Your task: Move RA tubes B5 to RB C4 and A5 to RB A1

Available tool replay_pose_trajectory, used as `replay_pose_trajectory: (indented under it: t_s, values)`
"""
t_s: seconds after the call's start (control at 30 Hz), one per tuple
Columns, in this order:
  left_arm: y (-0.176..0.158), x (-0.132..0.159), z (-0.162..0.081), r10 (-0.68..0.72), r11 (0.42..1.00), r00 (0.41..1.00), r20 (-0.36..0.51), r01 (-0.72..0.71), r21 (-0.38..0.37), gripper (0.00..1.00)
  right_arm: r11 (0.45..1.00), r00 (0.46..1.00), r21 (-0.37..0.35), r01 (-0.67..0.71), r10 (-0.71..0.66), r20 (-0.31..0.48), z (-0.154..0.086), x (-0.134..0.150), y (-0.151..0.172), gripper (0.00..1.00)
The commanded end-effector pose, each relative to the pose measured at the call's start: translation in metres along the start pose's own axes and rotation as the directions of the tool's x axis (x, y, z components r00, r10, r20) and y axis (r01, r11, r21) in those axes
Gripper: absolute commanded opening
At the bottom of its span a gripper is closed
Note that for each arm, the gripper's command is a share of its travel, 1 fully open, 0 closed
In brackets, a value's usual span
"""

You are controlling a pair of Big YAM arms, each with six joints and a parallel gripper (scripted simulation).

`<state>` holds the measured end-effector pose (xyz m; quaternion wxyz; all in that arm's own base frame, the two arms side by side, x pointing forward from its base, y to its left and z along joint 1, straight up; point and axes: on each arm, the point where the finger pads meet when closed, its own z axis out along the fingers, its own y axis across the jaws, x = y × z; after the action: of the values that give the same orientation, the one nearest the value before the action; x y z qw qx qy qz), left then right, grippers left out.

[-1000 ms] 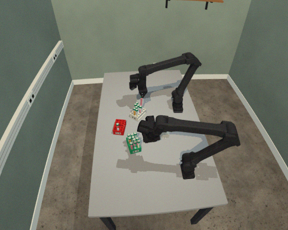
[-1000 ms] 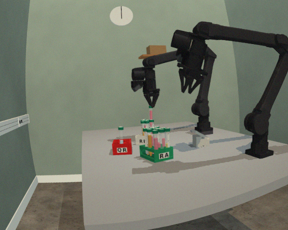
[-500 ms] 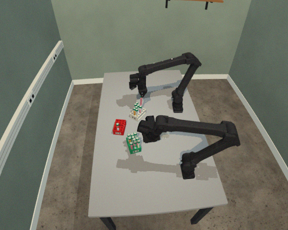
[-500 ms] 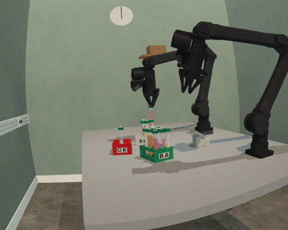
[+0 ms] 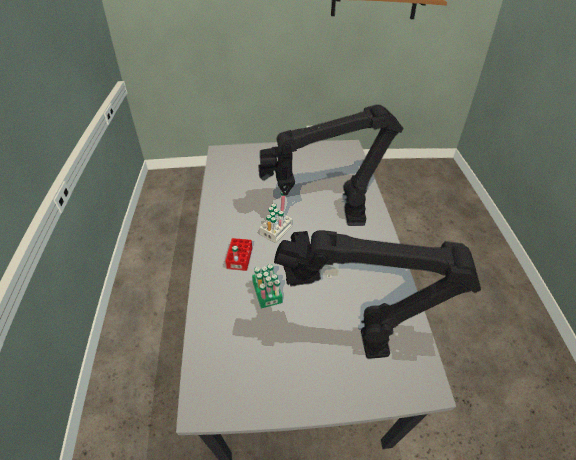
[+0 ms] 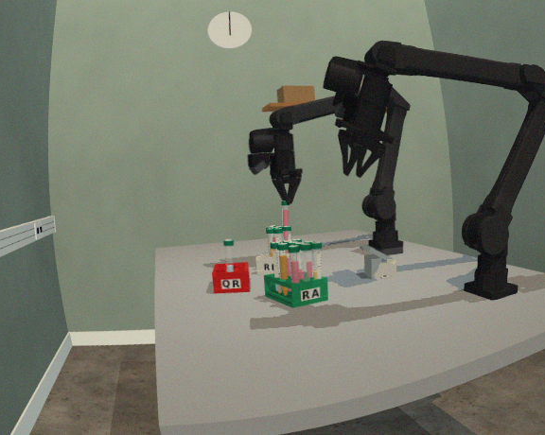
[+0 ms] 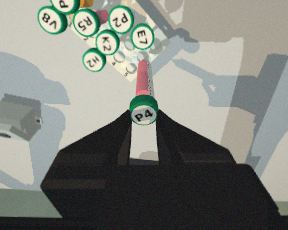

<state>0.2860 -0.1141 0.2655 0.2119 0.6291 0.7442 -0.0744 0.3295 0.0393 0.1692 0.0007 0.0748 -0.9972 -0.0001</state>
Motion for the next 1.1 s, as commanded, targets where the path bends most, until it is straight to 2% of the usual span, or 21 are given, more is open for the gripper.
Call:
replay_pose_trajectory:
  t_s: [0.0,0.03,0.07,0.1,0.3,0.4,0.6,0.63,0.73,0.93,1.07]
  values:
    - [0.009,-0.009,-0.012,0.012,0.999,1.0,0.014,-0.012,-0.032,0.3,1.0,1.0,0.001,-0.007,0.007,0.026,-0.004,-0.003,-0.005,0.0]
    - [0.009,-0.009,-0.012,0.012,0.999,1.0,0.014,-0.012,-0.032,0.3,1.0,1.0,0.001,-0.007,0.007,0.026,-0.004,-0.003,-0.005,0.0]
    - [0.009,-0.009,-0.012,0.012,0.999,1.0,0.014,-0.012,-0.032,0.3,1.0,0.997,0.003,-0.008,0.008,0.07,-0.023,-0.018,-0.006,0.0]
    - [0.009,-0.009,-0.012,0.012,0.999,1.0,0.014,-0.012,-0.032,0.3,1.0,0.997,0.003,-0.009,0.009,0.073,-0.023,-0.019,-0.006,0.0]
    - [0.009,-0.009,-0.012,0.012,0.999,1.0,0.014,-0.012,-0.032,0.3,1.0,1.0,0.001,-0.01,0.01,0.023,0.0,-0.003,-0.003,0.0]
    - [0.009,-0.009,-0.012,0.012,0.999,1.0,0.014,-0.012,-0.032,0.3,1.0,0.999,0.001,-0.01,0.01,0.039,-0.005,-0.008,-0.003,0.0]
    - [0.009,-0.009,-0.012,0.012,0.999,1.0,0.014,-0.012,-0.032,0.3,1.0,1.0,0.001,-0.01,0.01,0.02,0.003,-0.002,-0.001,0.0]
    - [0.009,-0.009,-0.012,0.012,0.999,1.0,0.014,-0.012,-0.032,0.3,1.0,0.997,0.002,-0.01,0.01,0.073,-0.018,-0.021,-0.001,0.0]
    - [0.009,-0.009,-0.012,0.012,0.999,1.0,0.014,-0.012,-0.032,0.3,1.0,0.998,0.001,-0.01,0.01,0.062,-0.012,-0.021,0.0,0.0]
    - [0.009,-0.009,-0.012,0.012,0.999,1.0,0.014,-0.012,-0.032,0.3,1.0,1.0,0.001,-0.006,0.006,0.006,0.011,-0.003,0.003,0.0]
    - [0.009,-0.009,-0.012,0.012,0.999,1.0,0.014,-0.012,-0.032,0.3,1.0,1.0,0.001,-0.002,0.002,0.022,0.007,-0.009,0.004,0.0]
